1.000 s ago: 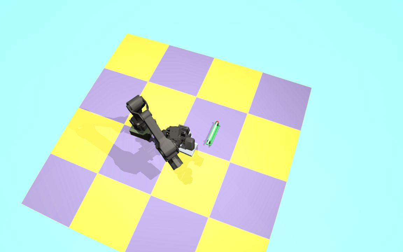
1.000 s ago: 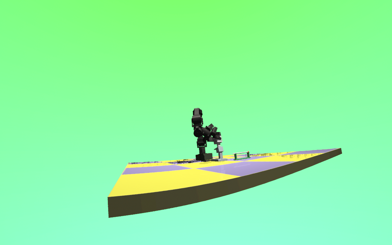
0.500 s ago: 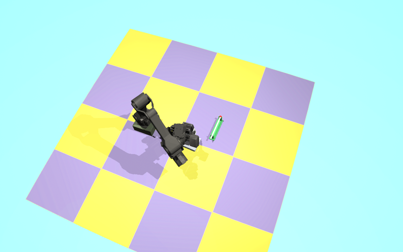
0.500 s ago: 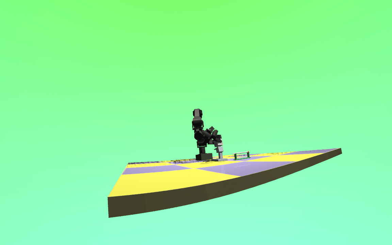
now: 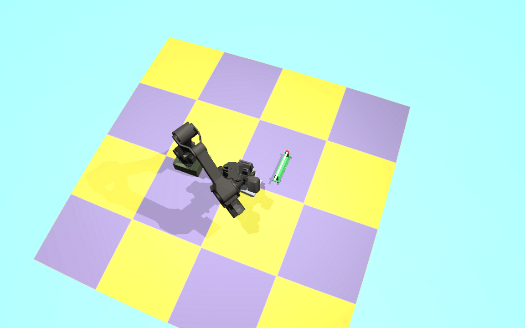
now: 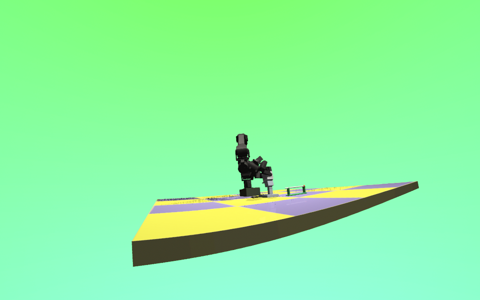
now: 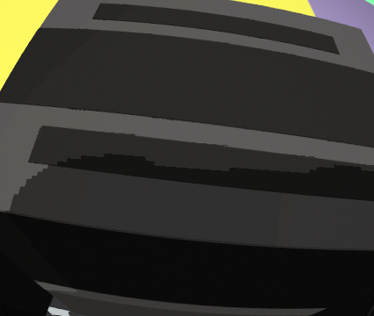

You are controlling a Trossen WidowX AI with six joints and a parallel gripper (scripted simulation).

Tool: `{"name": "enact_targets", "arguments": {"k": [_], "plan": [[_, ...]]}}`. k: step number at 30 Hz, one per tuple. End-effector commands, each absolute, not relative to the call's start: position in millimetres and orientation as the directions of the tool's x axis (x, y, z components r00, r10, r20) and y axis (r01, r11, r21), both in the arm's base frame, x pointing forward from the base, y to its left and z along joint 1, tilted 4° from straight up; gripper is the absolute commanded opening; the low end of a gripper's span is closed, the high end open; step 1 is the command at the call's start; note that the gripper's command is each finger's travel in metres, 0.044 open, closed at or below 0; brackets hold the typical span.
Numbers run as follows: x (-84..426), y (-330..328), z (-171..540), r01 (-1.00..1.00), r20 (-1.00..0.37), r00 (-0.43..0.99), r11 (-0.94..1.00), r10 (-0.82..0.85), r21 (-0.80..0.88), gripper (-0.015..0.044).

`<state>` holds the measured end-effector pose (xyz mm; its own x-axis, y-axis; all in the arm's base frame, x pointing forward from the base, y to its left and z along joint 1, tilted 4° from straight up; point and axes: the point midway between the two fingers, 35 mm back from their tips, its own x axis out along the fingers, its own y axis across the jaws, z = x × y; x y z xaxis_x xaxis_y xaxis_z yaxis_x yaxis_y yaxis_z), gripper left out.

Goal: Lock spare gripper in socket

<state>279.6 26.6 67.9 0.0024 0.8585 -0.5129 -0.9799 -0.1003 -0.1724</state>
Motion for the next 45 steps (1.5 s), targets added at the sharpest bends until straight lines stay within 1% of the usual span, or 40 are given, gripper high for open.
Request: {"name": "enact_targets", "arguments": {"k": [1,4,21,45], "plan": [[280,27,68,-0.98,-0.513,0.002,-0.101,0.858,-0.173,0.0],[280,27,68,-0.98,-0.513,0.002,-0.101,0.858,-0.173,0.0],[280,27,68,-0.98,-0.513,0.002,-0.101,0.858,-0.173,0.044],[266,28,118,-0.986,-0.501,-0.007,-0.089,0.865,-0.14,0.044]]}}
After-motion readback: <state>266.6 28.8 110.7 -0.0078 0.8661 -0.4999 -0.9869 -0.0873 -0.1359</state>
